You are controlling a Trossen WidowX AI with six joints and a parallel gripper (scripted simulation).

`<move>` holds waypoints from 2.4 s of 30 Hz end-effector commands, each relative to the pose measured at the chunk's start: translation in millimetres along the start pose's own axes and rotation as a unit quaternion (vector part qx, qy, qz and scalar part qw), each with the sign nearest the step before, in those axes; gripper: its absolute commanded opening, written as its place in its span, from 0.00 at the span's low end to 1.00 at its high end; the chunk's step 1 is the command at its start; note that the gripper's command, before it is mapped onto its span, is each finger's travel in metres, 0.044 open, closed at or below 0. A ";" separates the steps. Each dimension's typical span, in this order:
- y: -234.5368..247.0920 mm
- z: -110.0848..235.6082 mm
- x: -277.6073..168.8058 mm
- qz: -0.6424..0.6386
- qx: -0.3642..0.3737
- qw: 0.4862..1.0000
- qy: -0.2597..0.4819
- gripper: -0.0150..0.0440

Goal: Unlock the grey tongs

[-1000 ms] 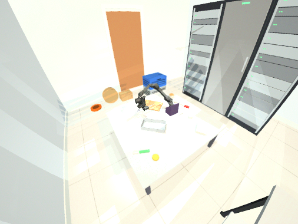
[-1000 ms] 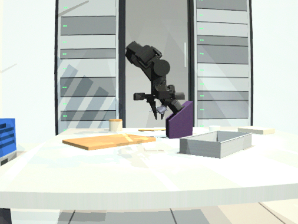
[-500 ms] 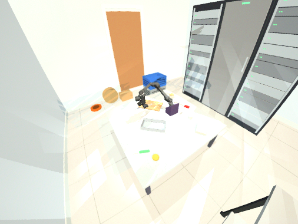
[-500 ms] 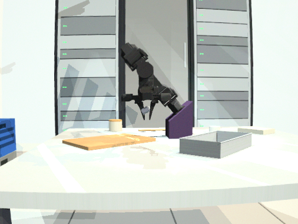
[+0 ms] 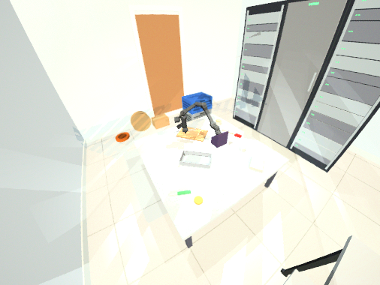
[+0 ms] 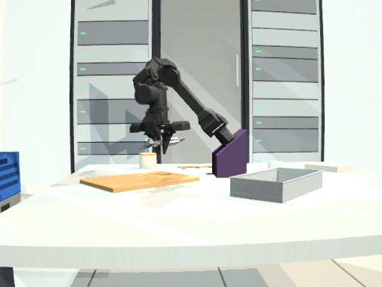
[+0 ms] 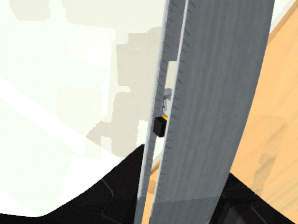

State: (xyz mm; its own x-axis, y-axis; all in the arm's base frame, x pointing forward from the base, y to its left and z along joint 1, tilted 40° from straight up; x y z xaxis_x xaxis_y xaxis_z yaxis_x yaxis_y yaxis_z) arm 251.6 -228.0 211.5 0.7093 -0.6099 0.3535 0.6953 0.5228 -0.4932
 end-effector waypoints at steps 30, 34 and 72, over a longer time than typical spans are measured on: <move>-143.3 19.9 -73.2 -0.242 -0.015 0.970 -0.032 0.00; -143.0 21.4 -74.7 -0.243 -0.011 0.969 -0.046 0.00; -132.4 56.1 -113.4 -0.222 -0.005 0.892 -0.393 0.00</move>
State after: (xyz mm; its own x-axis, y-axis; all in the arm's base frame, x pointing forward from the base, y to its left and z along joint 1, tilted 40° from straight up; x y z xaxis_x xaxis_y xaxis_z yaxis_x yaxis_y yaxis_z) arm 87.5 -200.9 276.5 0.2430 -0.2232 0.9440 0.9342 0.3159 -0.1657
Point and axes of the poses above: the point midway between the two fingers, 35 mm back from their tips, its own z axis back along the fingers, its own y axis across the jaws, x = y × z, the point moved 3 cm from there along z, back along the fingers, and after that the axes turned 12 degrees about -z, right-handed, at the moved point
